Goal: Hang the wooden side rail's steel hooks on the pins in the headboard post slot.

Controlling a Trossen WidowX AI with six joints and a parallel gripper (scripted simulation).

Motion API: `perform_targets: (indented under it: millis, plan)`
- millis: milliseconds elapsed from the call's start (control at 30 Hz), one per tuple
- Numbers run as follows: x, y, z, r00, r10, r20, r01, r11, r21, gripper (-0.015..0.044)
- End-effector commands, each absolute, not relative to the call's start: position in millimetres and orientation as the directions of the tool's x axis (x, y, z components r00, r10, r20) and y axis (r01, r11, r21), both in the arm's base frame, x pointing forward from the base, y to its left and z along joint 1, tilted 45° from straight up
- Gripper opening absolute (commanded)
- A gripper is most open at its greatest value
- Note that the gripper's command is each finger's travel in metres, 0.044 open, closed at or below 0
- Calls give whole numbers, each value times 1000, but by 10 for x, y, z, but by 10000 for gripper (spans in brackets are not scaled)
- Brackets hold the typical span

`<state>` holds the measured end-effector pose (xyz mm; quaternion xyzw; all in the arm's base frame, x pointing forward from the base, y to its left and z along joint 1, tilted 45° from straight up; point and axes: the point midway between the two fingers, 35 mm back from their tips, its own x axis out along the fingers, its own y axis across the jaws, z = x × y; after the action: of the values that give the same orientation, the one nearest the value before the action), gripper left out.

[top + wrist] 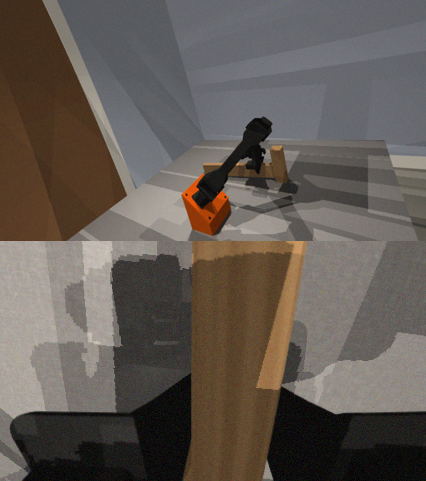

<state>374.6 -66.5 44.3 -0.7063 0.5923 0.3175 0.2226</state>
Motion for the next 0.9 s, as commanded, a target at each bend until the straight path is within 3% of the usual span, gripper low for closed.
perform_targets:
  millis: [0, 867]
  plan:
    - [3752, -665, 453, 102, -702, -704, -976, -207, 64, 0]
    - [3756, -695, 423, 102, -703, -704, -976, -207, 64, 0]
